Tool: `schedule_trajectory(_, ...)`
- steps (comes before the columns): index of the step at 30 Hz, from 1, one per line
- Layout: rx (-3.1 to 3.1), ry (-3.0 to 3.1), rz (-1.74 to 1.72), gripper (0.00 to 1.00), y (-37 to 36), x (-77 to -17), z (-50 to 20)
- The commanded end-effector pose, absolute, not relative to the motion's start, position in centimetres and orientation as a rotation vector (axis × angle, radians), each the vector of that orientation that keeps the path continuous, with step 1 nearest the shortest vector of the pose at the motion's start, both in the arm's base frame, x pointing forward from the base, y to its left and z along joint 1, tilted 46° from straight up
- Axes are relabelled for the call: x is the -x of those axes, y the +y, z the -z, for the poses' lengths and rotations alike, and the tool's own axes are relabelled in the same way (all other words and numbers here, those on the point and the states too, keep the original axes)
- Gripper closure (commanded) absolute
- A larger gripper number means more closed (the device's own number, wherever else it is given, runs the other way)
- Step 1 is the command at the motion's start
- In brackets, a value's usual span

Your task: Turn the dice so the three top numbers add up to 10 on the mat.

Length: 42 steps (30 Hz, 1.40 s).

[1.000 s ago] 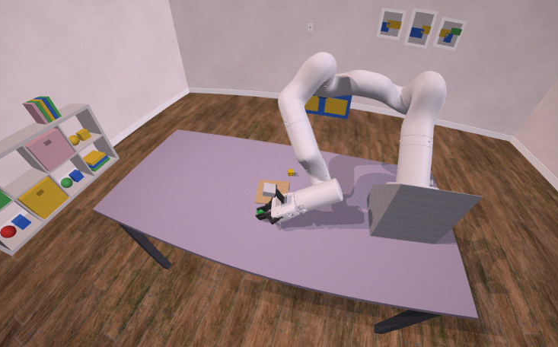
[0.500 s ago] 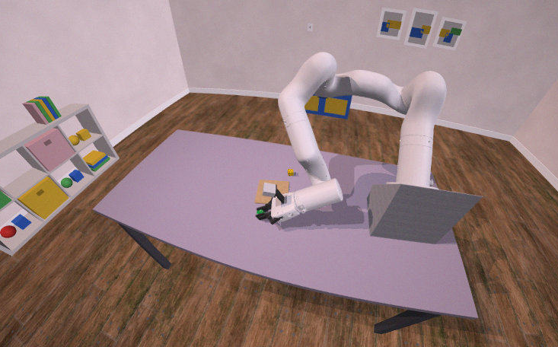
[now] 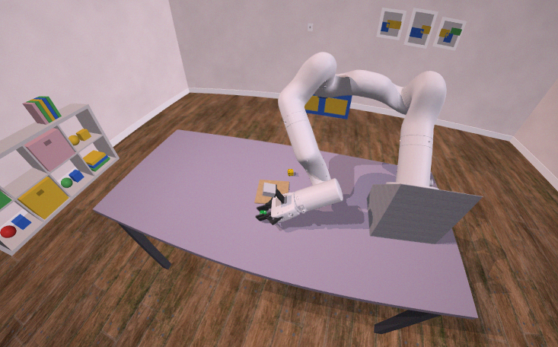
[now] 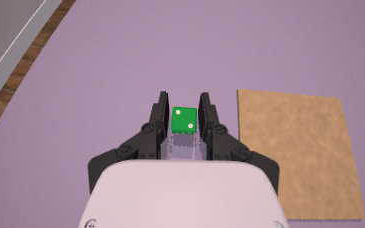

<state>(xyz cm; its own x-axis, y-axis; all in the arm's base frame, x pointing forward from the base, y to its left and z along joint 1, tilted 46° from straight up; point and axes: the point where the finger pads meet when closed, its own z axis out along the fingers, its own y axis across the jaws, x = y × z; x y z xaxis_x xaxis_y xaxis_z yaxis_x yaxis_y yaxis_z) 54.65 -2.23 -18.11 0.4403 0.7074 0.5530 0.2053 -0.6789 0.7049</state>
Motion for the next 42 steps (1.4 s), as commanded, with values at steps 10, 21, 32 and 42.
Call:
schedule_trajectory(10,-2.144,0.764,-1.195,0.58,-2.18,-54.69,18.07)
schedule_trajectory(21,-2.144,0.764,-1.195,0.58,-2.18,-54.69,18.07)
schedule_trajectory(32,-2.144,0.764,-1.195,0.58,-2.18,-54.69,18.07)
schedule_trajectory(42,-2.144,0.764,-1.195,0.58,-2.18,-54.69,18.07)
